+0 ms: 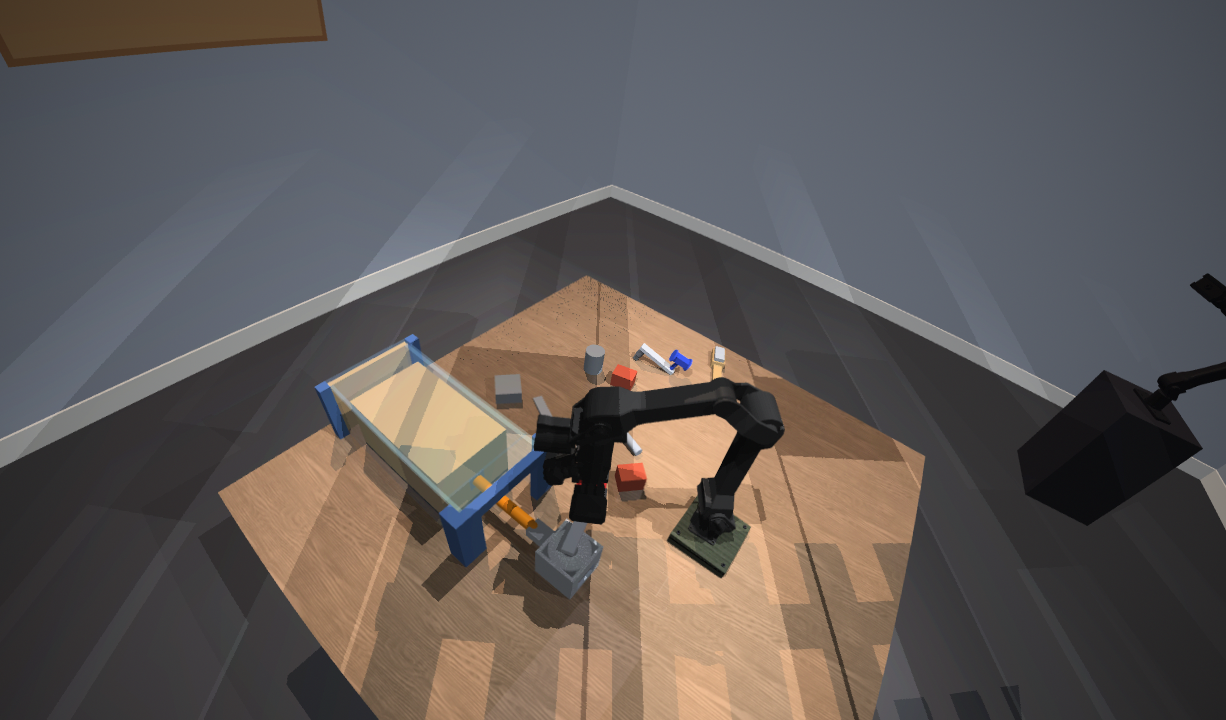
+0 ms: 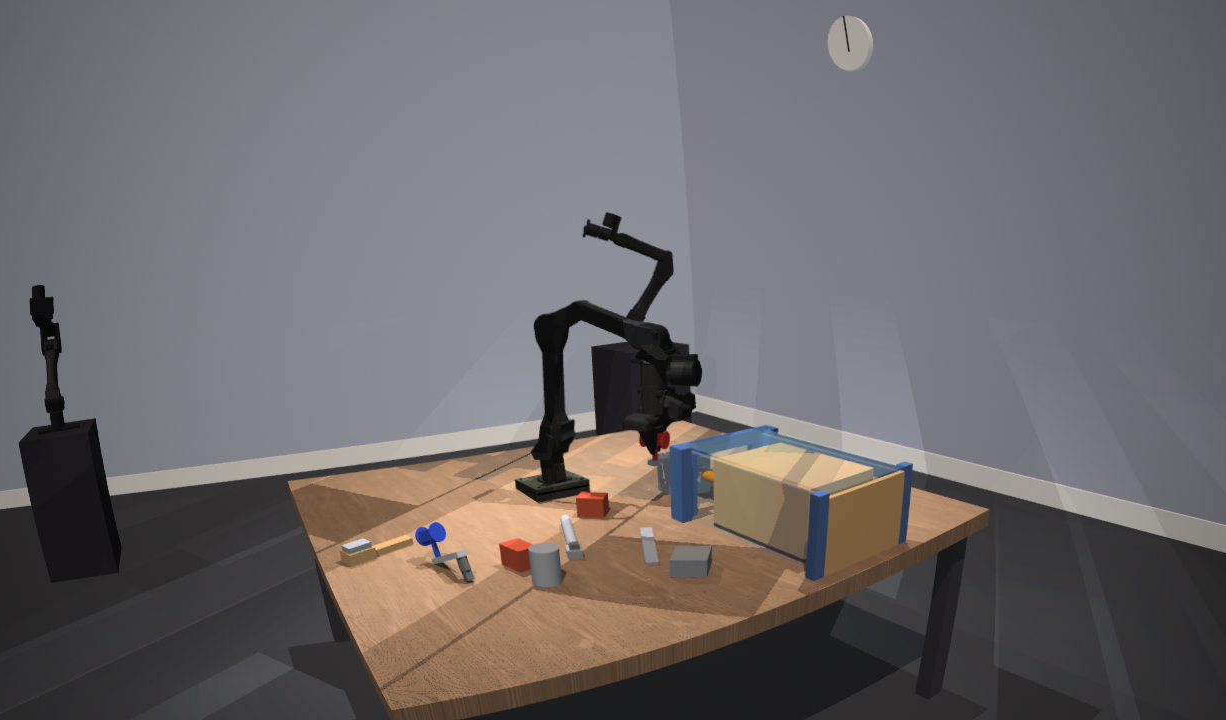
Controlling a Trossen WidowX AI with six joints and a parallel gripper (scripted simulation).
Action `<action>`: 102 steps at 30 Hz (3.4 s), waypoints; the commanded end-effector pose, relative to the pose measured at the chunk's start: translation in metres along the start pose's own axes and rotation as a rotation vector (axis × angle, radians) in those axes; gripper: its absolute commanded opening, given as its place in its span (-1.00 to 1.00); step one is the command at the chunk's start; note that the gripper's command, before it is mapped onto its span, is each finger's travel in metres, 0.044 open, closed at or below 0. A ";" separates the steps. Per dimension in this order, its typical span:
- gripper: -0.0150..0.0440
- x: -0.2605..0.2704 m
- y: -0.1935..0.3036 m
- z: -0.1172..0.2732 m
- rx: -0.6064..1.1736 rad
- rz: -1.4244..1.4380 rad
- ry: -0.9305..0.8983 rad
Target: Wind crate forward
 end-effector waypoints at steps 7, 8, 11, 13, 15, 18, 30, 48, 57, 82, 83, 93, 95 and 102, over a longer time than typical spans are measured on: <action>-0.49 0.002 -0.023 -0.001 -0.028 0.000 -0.004; -0.49 0.002 -0.024 -0.001 -0.028 0.000 -0.004; -0.49 0.003 -0.028 0.000 -0.029 0.000 -0.004; -0.49 0.004 -0.031 0.000 -0.029 0.000 -0.004; -0.49 0.004 -0.033 0.000 -0.029 0.000 -0.004; -0.49 0.005 -0.037 0.000 -0.029 0.000 -0.004; -0.49 0.011 -0.051 0.001 -0.030 0.000 -0.004; -0.49 0.024 -0.070 0.002 -0.032 0.000 -0.006; -0.49 0.033 -0.079 0.002 -0.033 0.000 -0.006; -0.49 0.059 -0.096 0.004 -0.034 0.000 -0.009; -0.49 0.061 -0.097 0.004 -0.034 0.000 -0.009; -0.49 0.073 -0.101 0.004 -0.035 0.000 -0.010; -0.49 0.075 -0.102 0.004 -0.035 0.000 -0.010; -0.49 0.084 -0.104 0.004 -0.035 0.000 -0.011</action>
Point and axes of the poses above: the point midway between the two fingers, 35 mm back from their tips, its own z axis back along the fingers, its own x axis across the jaws, y = z × x, the point moved 1 cm from there along z, back along the fingers, and after that the axes turned 9 degrees about -z, right-handed, at the moved point
